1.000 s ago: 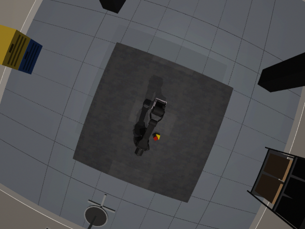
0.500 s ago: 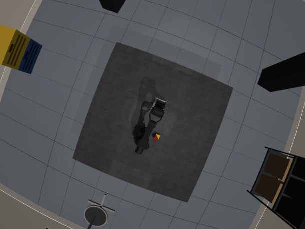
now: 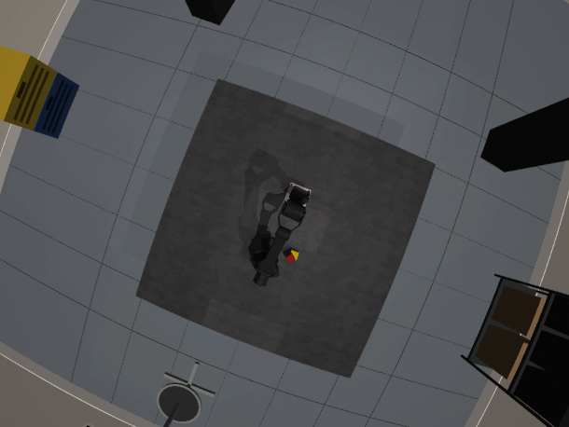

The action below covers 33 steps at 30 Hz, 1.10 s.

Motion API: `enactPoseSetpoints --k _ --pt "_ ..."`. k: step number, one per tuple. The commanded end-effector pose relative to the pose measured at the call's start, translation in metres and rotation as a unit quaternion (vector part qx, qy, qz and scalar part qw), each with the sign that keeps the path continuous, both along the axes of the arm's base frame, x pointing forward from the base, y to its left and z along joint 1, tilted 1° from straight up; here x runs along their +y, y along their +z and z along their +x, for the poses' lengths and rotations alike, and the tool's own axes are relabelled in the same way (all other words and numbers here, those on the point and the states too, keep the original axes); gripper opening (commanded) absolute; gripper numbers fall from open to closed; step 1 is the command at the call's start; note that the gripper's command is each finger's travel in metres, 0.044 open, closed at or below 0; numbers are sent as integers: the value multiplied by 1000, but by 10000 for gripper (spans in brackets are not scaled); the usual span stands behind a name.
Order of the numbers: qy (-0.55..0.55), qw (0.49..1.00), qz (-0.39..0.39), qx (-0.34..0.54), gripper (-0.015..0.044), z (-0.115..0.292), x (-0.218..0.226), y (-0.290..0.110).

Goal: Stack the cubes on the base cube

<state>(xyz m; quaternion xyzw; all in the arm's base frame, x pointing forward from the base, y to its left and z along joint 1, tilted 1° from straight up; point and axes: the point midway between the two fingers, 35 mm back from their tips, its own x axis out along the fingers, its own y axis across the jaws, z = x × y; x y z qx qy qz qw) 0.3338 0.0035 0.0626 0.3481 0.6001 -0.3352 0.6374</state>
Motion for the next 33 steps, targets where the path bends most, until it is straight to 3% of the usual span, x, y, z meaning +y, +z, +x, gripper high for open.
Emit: enactPoseSetpoints --k 1,2,8,33 --pt "-1 1000 -1 4 265 -1 0 -7" --pt "-1 1000 -1 4 265 -1 0 -8" --pt "-1 1000 -1 4 108 -1 0 -8" --pt "-1 1000 -1 3 105 2 1 56"
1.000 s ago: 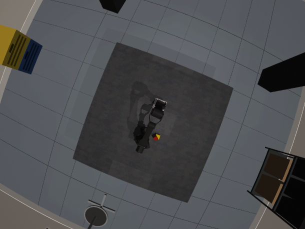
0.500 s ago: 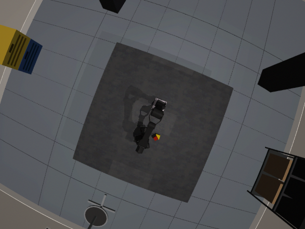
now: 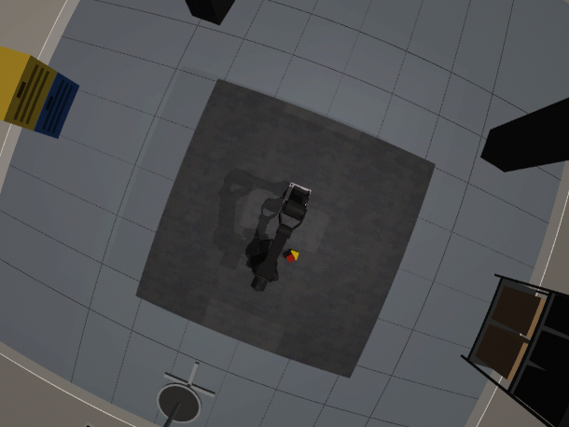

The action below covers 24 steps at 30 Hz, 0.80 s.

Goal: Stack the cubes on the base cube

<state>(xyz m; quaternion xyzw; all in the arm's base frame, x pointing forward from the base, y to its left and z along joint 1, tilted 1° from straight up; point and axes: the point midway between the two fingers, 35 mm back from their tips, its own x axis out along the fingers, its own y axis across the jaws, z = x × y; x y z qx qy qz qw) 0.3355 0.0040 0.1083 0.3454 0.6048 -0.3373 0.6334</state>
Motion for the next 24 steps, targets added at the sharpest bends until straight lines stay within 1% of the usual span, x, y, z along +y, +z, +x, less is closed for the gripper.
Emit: enactPoseSetpoints --k 1,14,18,24 --pt "-1 1000 -1 -4 105 0 0 14" --pt "-1 1000 -1 -3 105 -7 0 54" --pt "1 1000 -1 -3 105 -8 3 56" --pt "22 1000 0 -3 105 -14 21 55"
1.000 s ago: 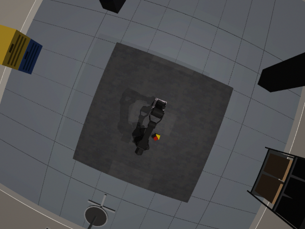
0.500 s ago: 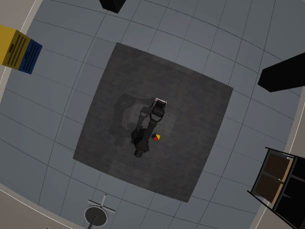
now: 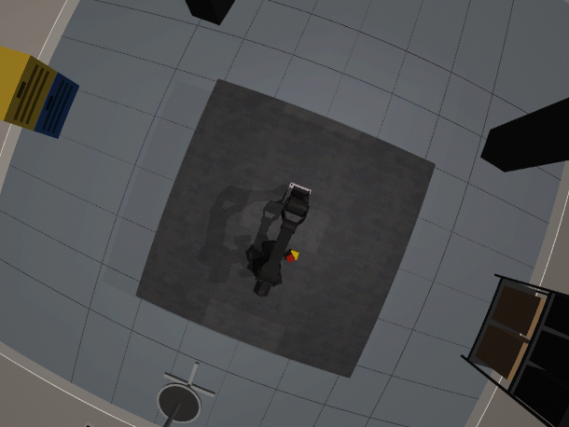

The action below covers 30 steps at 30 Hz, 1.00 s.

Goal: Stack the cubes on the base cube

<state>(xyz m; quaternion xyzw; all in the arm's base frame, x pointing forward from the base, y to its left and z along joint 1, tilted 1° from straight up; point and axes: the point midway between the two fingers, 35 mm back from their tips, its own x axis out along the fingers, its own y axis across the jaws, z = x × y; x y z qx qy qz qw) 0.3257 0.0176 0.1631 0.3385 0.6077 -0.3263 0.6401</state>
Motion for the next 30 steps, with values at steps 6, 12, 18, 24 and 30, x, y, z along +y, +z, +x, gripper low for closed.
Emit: enactPoseSetpoints --k 6,12,18,24,30 --pt "30 1000 -1 1 105 -11 26 -1" --pt "51 999 -1 2 105 -19 43 -2" --pt "73 997 -1 2 105 -28 60 -4" --pt "95 995 -2 3 105 -37 76 -5" --pt "117 993 -2 3 105 -48 91 -7"
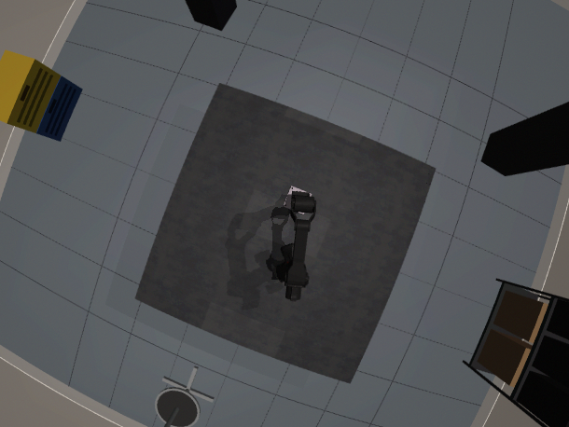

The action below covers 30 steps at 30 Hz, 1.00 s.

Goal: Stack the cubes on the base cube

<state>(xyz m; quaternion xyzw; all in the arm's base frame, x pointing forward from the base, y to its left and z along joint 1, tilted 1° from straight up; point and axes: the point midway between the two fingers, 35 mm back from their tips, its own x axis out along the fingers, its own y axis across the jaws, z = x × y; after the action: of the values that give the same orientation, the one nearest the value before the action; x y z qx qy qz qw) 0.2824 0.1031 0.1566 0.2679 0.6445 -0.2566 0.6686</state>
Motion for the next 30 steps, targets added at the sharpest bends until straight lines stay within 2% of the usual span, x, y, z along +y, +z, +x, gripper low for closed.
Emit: enactPoseSetpoints --k 1,9,19,30 --pt "11 1000 -1 -2 105 -7 8 -1" --pt "27 1000 -1 -2 105 -15 18 -4" --pt "27 1000 -1 -2 105 -16 18 -32" --pt "27 1000 -1 -2 105 -16 18 -33"
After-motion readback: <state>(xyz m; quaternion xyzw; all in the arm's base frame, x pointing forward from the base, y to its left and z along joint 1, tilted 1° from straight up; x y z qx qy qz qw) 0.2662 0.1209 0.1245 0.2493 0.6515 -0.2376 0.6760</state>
